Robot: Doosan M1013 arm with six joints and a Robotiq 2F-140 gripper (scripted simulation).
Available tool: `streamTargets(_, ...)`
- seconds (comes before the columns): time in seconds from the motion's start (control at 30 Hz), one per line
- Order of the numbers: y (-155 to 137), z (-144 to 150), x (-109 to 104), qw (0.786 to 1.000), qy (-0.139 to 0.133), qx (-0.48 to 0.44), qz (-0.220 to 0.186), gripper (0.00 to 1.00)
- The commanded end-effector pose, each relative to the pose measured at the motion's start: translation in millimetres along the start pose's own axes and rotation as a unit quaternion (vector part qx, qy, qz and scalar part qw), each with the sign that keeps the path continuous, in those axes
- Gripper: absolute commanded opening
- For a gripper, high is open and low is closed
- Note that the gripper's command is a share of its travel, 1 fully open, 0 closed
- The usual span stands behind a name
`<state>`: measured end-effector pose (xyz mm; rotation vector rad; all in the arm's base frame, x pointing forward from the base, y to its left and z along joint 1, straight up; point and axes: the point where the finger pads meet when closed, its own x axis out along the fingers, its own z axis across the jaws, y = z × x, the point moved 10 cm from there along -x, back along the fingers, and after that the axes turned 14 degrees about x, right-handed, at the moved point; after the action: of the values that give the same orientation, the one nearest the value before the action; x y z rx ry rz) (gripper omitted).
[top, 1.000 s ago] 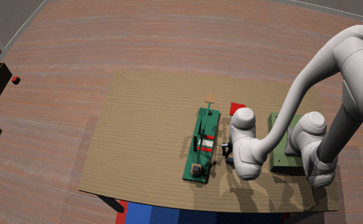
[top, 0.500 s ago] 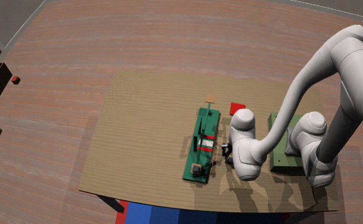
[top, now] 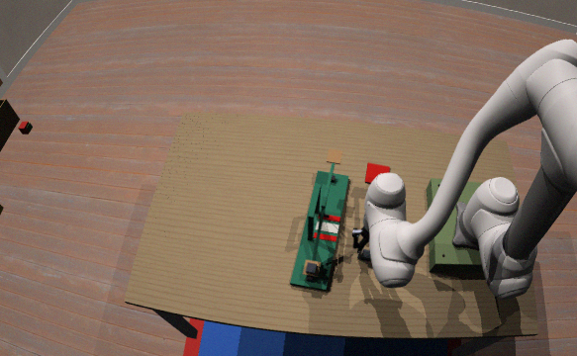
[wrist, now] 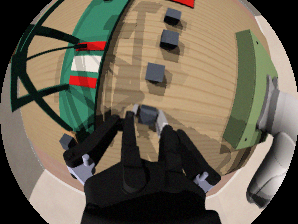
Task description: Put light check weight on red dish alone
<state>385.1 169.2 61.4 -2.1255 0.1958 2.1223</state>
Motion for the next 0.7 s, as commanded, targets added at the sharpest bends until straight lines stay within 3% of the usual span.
streamTargets(0.0, 0.9, -0.2, 1.4, 1.000, 0.001, -0.001, -0.001, 0.35)
streamTargets(0.4, 0.9, -0.2, 1.4, 1.000, 0.001, -0.001, -0.001, 0.35)
streamTargets(0.43, 0.9, -0.2, 1.4, 1.000, 0.001, -0.001, -0.001, 0.24)
streamTargets(0.67, 0.9, -0.2, 1.4, 1.000, 0.001, -0.001, -0.001, 0.24)
